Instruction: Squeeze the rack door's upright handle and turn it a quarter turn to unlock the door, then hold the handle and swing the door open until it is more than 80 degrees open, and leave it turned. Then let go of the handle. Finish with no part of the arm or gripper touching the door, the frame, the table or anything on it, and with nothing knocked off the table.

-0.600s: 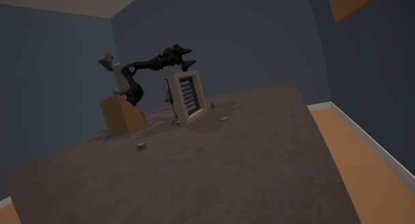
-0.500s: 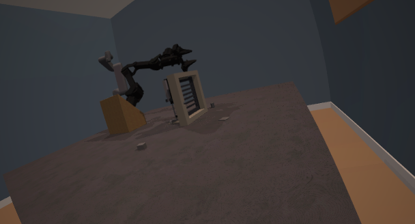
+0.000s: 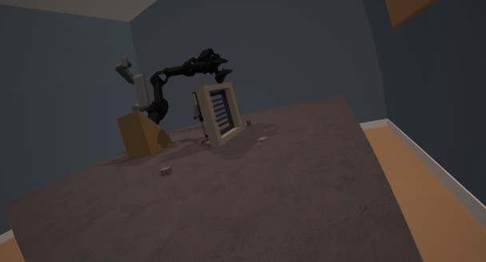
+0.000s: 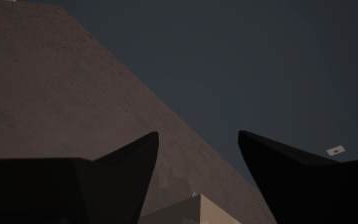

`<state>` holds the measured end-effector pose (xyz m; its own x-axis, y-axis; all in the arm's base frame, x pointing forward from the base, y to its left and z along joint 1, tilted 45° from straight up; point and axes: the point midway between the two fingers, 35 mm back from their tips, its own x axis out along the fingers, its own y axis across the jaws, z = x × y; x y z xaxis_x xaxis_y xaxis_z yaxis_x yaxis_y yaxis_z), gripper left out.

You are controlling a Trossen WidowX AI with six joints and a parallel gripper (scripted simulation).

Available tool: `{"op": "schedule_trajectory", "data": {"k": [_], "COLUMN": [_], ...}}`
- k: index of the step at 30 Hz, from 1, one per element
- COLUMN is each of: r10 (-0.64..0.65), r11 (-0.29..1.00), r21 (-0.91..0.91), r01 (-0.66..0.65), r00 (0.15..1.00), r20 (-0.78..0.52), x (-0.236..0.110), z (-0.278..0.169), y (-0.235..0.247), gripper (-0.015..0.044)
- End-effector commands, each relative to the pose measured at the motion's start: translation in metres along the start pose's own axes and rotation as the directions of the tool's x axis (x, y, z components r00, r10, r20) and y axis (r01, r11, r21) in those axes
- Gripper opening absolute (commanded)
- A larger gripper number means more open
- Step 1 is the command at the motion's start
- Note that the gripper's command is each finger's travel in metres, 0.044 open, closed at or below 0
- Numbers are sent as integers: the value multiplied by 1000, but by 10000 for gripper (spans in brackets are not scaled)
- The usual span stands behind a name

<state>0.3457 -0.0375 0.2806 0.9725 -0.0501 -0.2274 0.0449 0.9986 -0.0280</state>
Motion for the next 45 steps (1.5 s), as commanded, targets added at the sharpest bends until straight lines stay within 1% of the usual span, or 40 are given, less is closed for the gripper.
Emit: {"op": "schedule_trajectory", "data": {"k": [1, 6, 12, 25, 35, 45], "r10": [0, 5, 23, 105, 215, 356], "r11": [1000, 999, 999, 994, 977, 934], "r21": [-17, -31, -33, 39, 157, 316], "r01": [-1, -12, -37, -103, -146, -165], "r00": [996, 978, 935, 786, 641, 495], "r20": [-87, -210, -353, -609, -737, -792], "x": [11, 24, 35, 46, 44, 36], "z": [-12, -31, -54, -104, -139, -167], "y": [-9, -20, -35, -65, -85, -102], "gripper": [283, 283, 283, 283, 283, 283]}}
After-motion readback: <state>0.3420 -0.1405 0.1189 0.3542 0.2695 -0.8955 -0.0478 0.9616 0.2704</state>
